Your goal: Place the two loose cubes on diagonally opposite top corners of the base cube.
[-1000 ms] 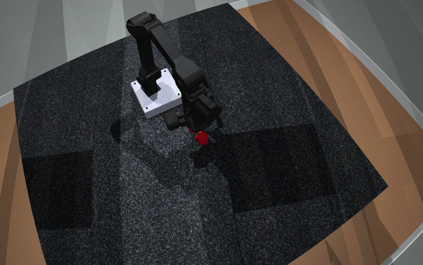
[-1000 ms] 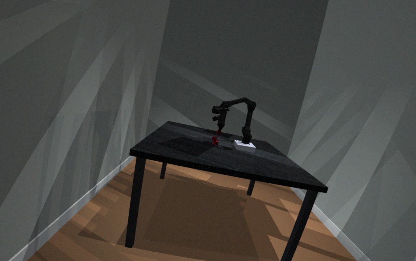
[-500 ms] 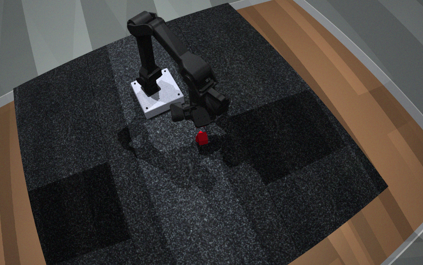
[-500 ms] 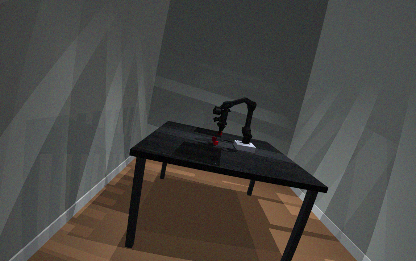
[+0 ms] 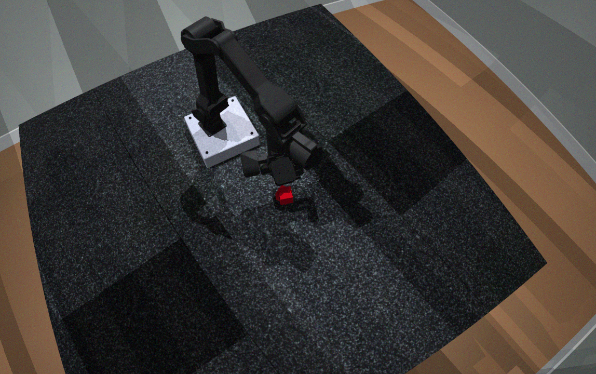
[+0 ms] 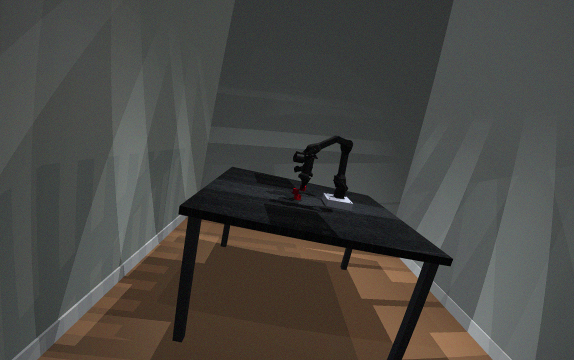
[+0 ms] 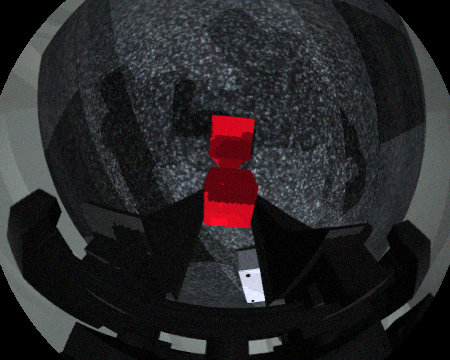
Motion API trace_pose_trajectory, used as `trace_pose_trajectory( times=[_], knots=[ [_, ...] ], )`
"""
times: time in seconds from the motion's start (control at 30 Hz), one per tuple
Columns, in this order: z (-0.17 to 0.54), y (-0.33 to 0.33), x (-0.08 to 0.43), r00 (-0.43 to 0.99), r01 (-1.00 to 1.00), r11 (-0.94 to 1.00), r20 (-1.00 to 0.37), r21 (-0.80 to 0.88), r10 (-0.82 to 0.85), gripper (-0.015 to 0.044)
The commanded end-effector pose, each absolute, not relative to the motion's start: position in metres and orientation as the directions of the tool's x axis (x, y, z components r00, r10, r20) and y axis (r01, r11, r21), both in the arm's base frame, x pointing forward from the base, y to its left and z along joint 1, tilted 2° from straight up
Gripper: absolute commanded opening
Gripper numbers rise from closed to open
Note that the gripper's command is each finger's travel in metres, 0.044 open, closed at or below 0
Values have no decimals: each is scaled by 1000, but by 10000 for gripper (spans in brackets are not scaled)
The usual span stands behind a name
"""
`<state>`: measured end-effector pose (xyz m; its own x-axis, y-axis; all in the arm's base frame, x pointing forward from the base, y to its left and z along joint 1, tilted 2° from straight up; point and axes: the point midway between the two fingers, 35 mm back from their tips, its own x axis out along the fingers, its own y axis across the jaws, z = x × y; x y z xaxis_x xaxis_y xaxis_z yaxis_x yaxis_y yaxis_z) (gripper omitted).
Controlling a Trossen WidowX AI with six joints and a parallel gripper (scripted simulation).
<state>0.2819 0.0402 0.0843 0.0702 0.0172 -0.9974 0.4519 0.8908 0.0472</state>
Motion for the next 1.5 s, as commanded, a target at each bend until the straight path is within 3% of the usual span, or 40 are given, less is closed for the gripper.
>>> trace_pose_trajectory(
  times=[0.0, 1.33, 1.47],
  knots=[
    [83, 40, 282, 72, 457, 889, -997, 45, 14, 105],
    [52, 40, 286, 72, 452, 891, -997, 45, 14, 105],
    [52, 40, 286, 72, 452, 891, -997, 45, 14, 205]
  ],
)
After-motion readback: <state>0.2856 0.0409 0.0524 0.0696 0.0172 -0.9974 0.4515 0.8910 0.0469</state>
